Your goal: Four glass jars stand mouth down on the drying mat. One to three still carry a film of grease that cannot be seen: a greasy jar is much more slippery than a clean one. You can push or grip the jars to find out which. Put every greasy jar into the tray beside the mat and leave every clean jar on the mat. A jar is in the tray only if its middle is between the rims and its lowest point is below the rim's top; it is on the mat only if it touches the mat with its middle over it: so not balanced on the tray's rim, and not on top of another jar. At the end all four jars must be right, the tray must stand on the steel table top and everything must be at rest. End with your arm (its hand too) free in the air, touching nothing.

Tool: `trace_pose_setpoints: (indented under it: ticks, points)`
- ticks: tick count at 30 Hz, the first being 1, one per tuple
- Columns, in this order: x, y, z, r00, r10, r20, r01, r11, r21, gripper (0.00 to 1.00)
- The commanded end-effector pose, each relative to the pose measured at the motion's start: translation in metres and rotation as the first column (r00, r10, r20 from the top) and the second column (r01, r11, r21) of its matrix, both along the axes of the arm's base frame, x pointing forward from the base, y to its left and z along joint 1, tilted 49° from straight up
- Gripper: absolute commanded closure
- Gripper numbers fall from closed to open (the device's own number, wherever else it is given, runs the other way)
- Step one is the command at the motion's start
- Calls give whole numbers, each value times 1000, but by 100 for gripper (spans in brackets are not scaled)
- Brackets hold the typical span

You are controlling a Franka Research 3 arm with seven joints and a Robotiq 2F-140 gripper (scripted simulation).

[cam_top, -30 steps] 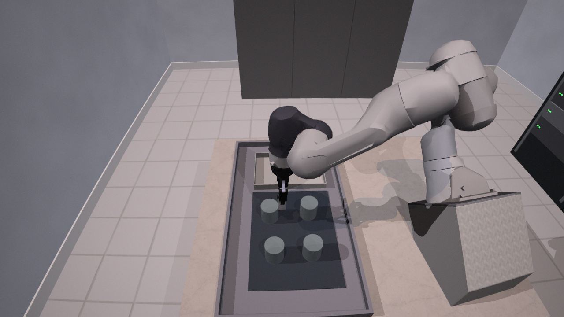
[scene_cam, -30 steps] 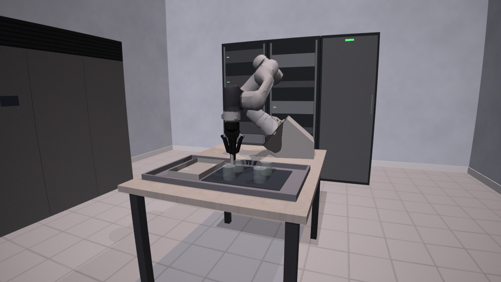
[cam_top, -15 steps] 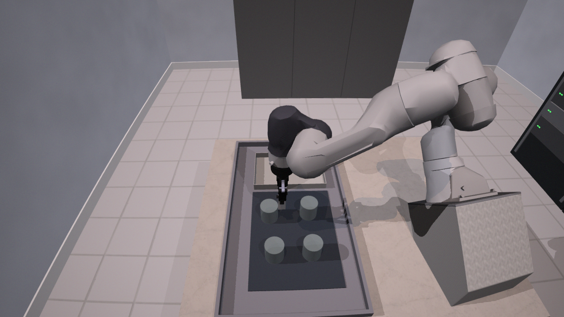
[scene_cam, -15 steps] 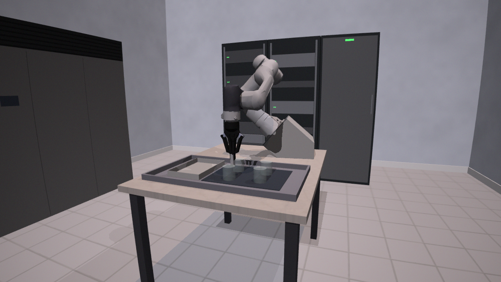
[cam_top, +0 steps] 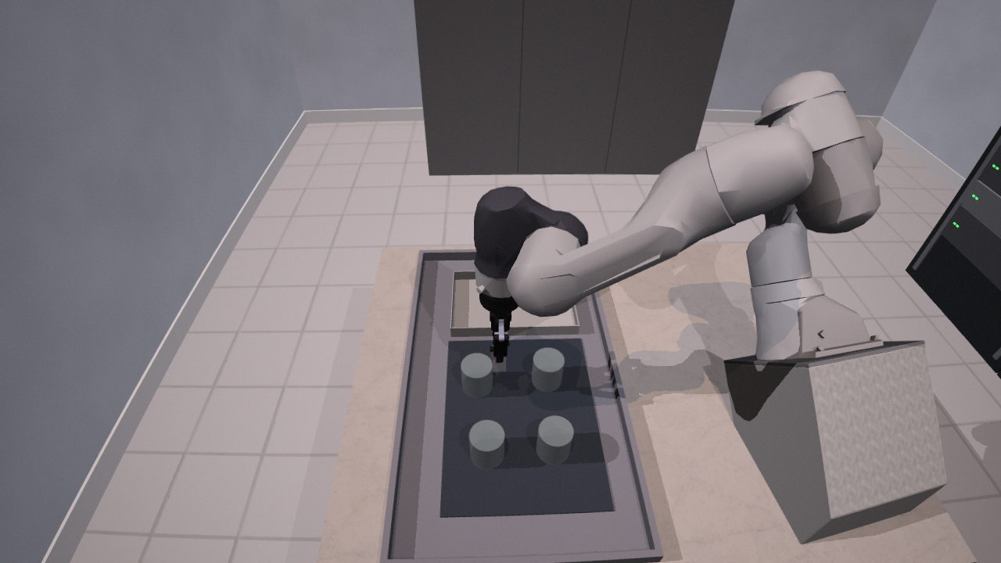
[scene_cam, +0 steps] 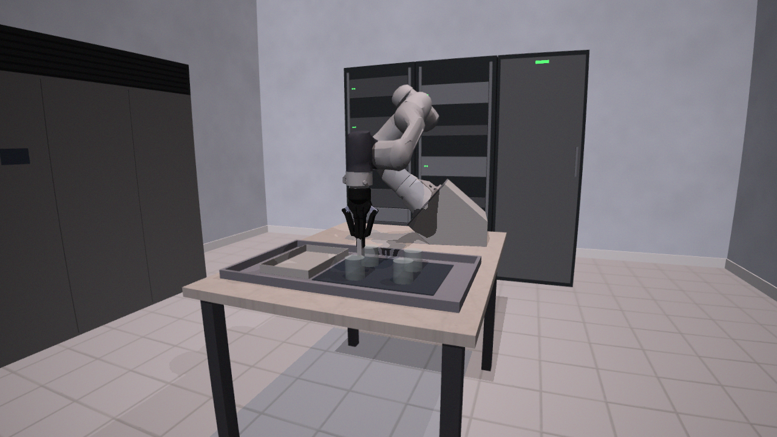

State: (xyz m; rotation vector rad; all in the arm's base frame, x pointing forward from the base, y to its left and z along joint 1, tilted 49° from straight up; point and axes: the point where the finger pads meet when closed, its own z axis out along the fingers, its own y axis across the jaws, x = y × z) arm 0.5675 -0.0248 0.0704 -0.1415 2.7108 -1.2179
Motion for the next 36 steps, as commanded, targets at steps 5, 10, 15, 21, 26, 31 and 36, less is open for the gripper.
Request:
trace_pose_setpoints:
  ticks: [5, 10, 15, 21, 26, 31, 36]
  points:
    - [0, -1, 1, 1000, -7, 1, 7, 1000, -3, 100]
    - [1, -1, 2, 1000, -7, 1, 7, 1000, -3, 100]
    - [1, 0, 2, 1000, -7, 1, 7, 1000, -3, 100]
    - [-1, -1, 2, 1000, -7, 1, 7, 1000, -3, 100]
    - [-12, -5, -2, 1000, -7, 1, 7, 1000, -3, 100]
    - [-23, -10, -6, 1000, -7, 1, 7, 1000, -3, 100]
    - [-23, -10, -6, 1000, -7, 1, 7, 1000, -3, 100]
